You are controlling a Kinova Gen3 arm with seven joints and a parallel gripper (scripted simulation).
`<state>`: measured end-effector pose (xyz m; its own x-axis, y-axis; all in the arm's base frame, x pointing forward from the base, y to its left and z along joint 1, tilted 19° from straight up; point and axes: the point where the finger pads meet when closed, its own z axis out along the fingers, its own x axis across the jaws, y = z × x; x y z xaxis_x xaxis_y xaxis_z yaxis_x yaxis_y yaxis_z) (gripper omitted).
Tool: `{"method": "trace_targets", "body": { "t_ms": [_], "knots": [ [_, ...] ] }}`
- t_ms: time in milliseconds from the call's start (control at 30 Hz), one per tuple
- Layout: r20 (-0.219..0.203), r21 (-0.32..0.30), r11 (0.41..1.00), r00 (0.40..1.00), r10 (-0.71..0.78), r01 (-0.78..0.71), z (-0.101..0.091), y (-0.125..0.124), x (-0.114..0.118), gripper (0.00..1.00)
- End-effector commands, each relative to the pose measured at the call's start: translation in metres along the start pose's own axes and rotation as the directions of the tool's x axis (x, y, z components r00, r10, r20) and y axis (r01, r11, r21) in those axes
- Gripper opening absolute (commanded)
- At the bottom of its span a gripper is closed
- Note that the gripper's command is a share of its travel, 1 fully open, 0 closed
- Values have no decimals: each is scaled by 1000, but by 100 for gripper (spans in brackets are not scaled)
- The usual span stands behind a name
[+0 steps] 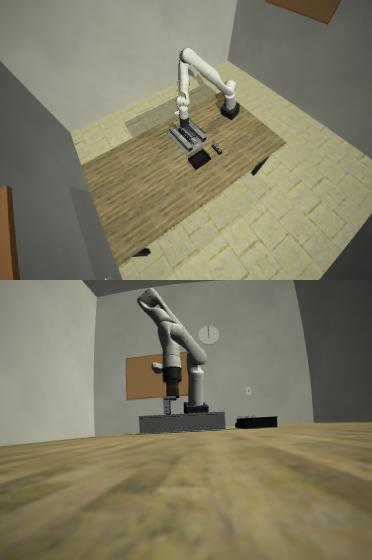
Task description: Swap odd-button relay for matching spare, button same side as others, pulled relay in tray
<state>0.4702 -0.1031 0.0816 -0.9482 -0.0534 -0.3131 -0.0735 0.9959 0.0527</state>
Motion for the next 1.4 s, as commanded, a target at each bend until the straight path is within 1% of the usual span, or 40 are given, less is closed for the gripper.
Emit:
{"method": "trace_targets", "body": {
  "t_ms": [0, 1033, 1367],
  "knots": [
    [1, 1, 1000, 1000, 0, 0, -1, -1, 0, 100],
    [2, 2, 1000, 1000, 1, -1, -5, -3, 0, 100],
    [2, 2, 1000, 1000, 1, -1, 0, -3, 0, 100]
  ]
}}
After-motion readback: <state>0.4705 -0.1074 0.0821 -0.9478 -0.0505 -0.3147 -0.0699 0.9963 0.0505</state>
